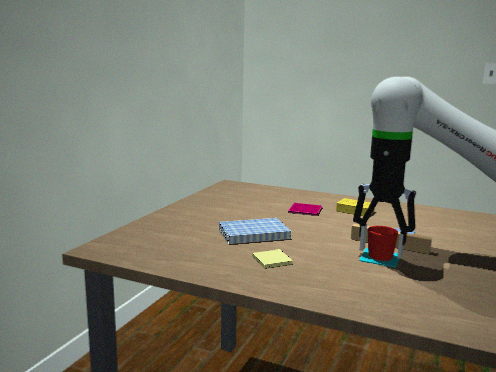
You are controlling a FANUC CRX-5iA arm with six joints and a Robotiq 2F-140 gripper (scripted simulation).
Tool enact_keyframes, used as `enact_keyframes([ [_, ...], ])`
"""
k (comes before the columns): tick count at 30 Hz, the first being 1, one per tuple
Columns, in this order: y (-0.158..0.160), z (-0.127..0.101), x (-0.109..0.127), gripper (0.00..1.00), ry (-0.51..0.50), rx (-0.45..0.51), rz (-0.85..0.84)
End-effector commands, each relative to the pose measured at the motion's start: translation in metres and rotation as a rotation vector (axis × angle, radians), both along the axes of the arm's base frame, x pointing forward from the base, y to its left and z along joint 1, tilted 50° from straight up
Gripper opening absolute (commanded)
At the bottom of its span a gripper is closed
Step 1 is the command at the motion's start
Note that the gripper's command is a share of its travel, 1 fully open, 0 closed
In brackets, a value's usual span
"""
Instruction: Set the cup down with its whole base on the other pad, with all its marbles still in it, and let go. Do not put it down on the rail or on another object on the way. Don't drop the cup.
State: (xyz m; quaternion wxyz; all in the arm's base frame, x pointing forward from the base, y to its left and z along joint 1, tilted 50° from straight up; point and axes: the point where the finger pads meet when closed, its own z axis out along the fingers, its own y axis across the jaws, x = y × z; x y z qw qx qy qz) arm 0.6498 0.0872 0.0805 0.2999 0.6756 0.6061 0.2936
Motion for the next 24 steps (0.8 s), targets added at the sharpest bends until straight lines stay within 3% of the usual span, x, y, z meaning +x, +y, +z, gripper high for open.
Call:
enact_keyframes([
  [1, 0.0000, 0.0002, -0.0001, 0.59, 0.000, 0.000, 0.000],
  [24, 0.0006, 0.0073, -0.0085, 0.59, 0.000, 0.000, 0.000],
])
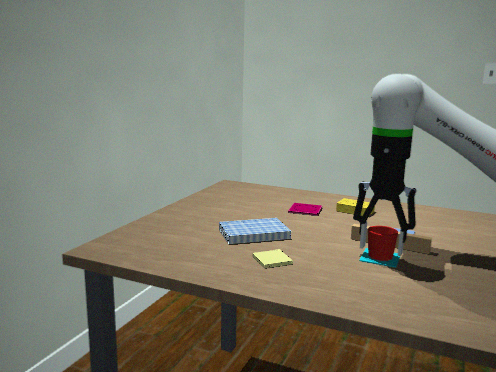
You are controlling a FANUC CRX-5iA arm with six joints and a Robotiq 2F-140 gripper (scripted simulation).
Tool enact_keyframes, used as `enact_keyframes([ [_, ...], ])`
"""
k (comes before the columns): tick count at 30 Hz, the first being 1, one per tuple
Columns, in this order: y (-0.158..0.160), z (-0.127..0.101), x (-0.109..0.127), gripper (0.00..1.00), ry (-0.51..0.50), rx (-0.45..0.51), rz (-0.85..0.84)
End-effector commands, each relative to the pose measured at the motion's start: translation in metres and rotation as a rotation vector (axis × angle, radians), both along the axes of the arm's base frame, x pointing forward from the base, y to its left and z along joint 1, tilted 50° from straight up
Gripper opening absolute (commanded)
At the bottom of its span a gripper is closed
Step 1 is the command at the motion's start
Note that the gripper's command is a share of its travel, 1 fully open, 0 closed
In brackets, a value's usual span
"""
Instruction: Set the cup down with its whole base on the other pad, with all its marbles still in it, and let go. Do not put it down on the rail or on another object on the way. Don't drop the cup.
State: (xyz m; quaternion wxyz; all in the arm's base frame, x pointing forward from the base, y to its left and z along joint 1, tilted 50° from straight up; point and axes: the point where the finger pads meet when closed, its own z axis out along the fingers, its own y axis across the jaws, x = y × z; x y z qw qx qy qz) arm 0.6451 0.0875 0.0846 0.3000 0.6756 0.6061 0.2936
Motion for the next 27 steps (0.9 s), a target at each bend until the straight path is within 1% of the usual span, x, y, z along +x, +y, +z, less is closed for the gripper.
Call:
enact_keyframes([
  [1, 0.000, 0.005, -0.006, 0.59, 0.000, 0.000, 0.000],
  [12, 0.002, 0.029, -0.034, 0.59, 0.000, 0.000, 0.000],
  [14, 0.002, 0.029, -0.034, 0.59, 0.000, 0.000, 0.000],
  [21, 0.003, 0.044, -0.052, 0.59, 0.000, 0.000, 0.000],
  [27, 0.004, 0.052, -0.061, 0.59, 0.000, 0.000, 0.000],
])
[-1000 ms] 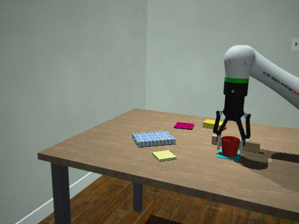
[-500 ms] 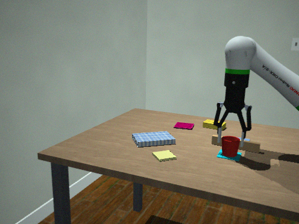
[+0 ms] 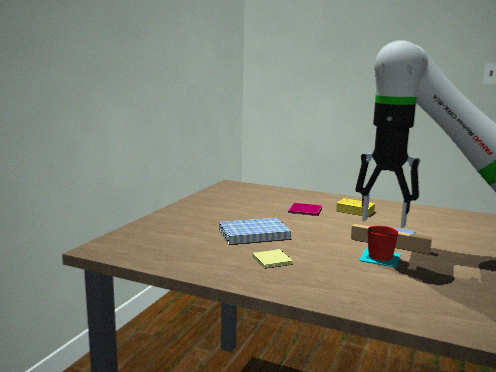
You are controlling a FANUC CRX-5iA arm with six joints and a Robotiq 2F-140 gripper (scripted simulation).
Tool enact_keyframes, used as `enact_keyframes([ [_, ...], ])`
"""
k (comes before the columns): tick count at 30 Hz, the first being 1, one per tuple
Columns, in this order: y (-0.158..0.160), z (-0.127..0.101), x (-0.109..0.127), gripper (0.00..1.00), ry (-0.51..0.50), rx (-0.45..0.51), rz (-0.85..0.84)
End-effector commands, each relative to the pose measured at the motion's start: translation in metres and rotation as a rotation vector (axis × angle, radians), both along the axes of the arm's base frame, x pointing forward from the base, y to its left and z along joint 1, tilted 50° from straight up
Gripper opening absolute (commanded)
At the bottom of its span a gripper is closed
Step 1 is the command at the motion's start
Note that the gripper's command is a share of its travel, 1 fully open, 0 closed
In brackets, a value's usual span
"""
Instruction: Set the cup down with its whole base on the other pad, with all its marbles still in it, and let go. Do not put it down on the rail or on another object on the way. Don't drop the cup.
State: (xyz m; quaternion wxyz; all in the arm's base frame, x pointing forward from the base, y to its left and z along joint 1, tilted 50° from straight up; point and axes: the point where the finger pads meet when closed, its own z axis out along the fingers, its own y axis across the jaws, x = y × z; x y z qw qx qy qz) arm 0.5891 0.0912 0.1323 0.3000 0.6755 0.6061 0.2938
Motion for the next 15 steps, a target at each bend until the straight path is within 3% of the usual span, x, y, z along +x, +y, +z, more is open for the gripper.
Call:
enact_keyframes([
  [1, 0.0003, 0.0052, -0.0061, 0.59, 0.000, 0.000, 0.000],
  [15, 0.0005, 0.0074, -0.0085, 0.59, 0.000, 0.000, 0.000],
])
